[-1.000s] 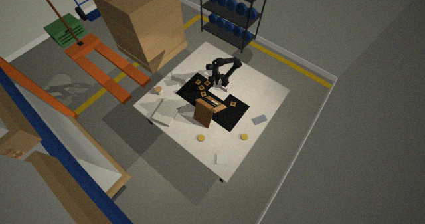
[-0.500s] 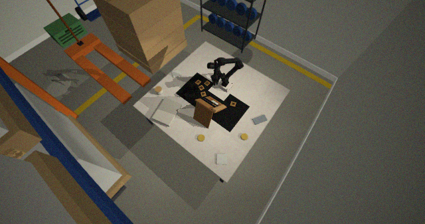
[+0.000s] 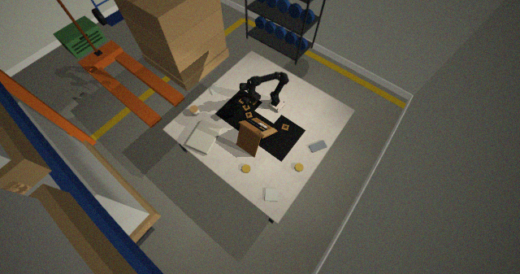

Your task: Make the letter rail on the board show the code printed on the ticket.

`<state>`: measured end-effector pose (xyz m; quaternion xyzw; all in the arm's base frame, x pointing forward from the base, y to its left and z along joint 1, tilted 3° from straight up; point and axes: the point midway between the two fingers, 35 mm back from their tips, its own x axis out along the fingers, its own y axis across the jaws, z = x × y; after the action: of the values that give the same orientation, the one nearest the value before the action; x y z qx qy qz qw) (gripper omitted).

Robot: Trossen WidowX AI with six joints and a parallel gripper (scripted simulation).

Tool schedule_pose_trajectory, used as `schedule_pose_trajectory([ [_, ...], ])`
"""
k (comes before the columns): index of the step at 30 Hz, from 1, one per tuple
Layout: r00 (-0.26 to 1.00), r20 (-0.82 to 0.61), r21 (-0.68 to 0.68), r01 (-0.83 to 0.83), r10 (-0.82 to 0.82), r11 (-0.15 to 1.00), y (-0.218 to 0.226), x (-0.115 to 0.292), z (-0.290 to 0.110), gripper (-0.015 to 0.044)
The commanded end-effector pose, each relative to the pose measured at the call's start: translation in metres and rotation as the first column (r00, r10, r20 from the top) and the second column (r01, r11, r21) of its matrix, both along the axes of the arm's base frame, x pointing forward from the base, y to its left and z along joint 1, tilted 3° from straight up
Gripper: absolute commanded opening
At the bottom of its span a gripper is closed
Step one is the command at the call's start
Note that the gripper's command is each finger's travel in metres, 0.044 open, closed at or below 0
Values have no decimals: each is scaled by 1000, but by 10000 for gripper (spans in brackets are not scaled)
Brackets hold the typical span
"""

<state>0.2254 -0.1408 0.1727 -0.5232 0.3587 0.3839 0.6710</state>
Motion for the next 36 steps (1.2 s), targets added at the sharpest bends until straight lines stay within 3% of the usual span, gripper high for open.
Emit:
schedule_pose_trajectory([
  [1, 971, -200, -25, 127, -130, 992, -43, -13, -59, 340],
  [6, 878, -404, -90, 239, -255, 967, -83, -42, -123, 340],
  [8, 863, -428, -99, 250, -268, 963, -82, -49, -131, 340],
  [19, 861, -431, -100, 252, -270, 963, -78, -53, -132, 340],
  [26, 861, -432, -100, 252, -270, 963, -76, -52, -164, 340],
  [36, 861, -431, -100, 252, -270, 963, -77, -51, -165, 340],
])
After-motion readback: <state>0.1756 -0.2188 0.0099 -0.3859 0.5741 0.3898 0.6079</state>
